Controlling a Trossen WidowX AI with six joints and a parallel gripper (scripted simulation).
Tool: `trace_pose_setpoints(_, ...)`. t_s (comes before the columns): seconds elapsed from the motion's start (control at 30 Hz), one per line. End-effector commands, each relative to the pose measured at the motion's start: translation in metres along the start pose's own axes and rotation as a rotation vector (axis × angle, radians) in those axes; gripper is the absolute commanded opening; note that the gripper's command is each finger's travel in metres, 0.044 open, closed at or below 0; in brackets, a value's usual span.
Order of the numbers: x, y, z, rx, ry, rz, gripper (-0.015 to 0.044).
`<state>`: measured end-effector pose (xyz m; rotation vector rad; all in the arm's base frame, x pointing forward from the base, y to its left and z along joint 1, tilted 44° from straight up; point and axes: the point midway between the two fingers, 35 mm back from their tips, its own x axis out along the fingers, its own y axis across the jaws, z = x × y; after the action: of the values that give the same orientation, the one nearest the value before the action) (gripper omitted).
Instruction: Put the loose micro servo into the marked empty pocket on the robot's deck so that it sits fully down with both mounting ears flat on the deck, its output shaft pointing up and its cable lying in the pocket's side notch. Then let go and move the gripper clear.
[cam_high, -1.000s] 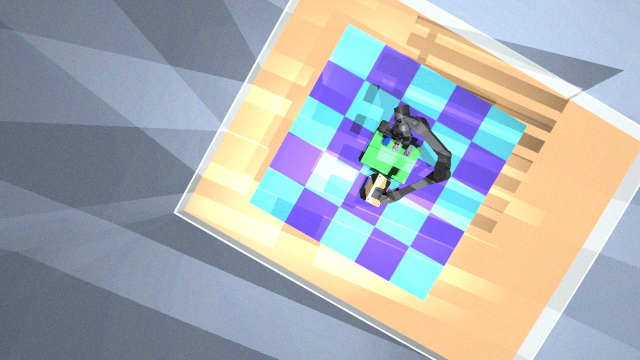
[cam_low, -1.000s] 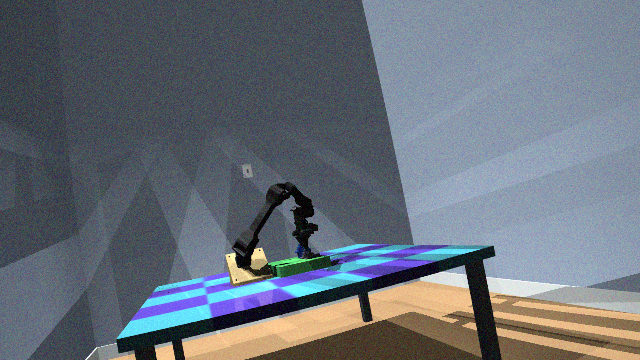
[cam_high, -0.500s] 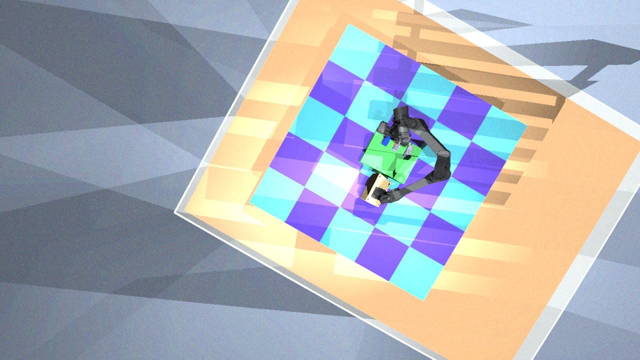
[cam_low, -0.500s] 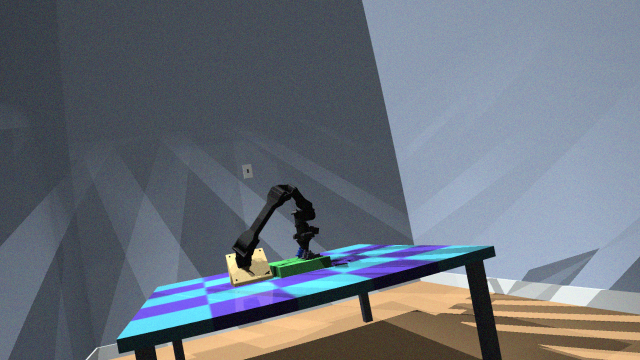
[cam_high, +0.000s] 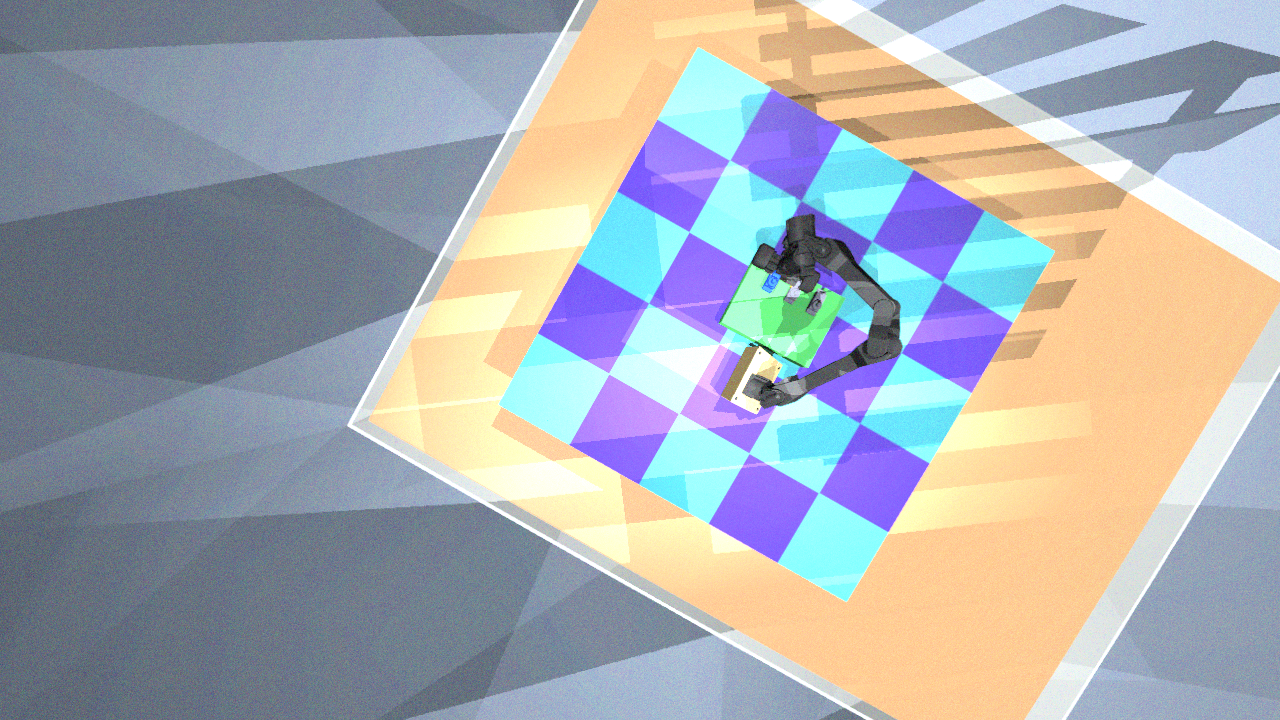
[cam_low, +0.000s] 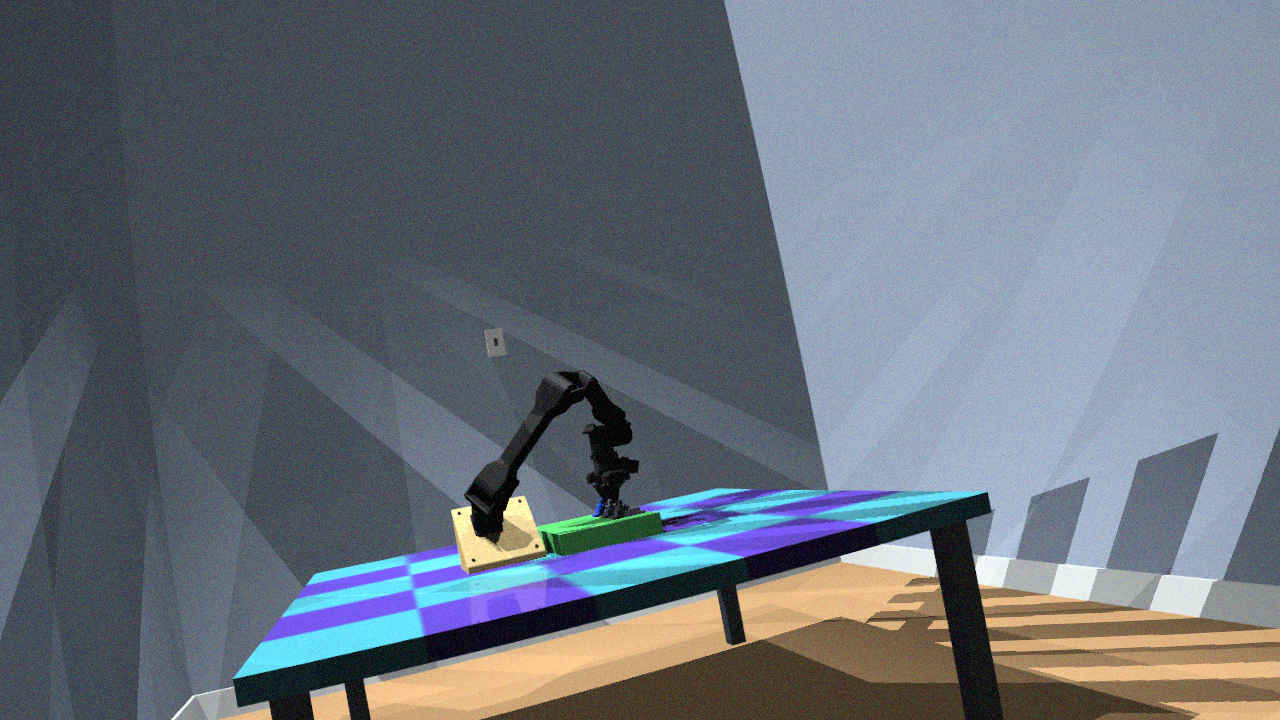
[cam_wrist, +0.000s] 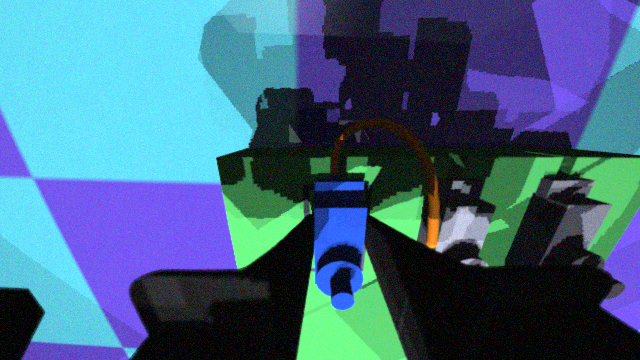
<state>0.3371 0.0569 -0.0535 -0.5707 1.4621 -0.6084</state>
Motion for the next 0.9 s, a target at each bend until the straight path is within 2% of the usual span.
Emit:
trace_pose_setpoints(0.0, 0.000, 0.000, 0.000, -0.007, -0.001, -0.003, 0.0105)
trace_pose_setpoints(0.1, 0.000, 0.000, 0.000, -0.007, -0.001, -0.003, 0.0184)
trace_pose_setpoints(0.2, -0.007, 0.000, 0.000, -0.007, -0.001, -0.002, 0.0187)
trace_pose_setpoints(0.3, -0.032, 0.000, -0.001, -0.007, -0.001, -0.002, 0.0187)
trace_pose_setpoints(0.43, -0.035, 0.001, -0.002, -0.007, -0.001, -0.002, 0.0187)
trace_pose_setpoints(0.57, -0.051, 0.005, -0.023, -0.018, -0.009, 0.004, 0.0292)
trace_pose_setpoints(0.73, -0.089, 0.004, -0.088, -0.015, 0.001, 0.007, 0.0424)
trace_pose_setpoints(0.77, -0.095, 0.003, -0.100, -0.014, 0.003, 0.004, 0.0440)
trace_pose_setpoints(0.87, -0.099, 0.001, -0.110, -0.012, 0.004, 0.001, 0.0440)
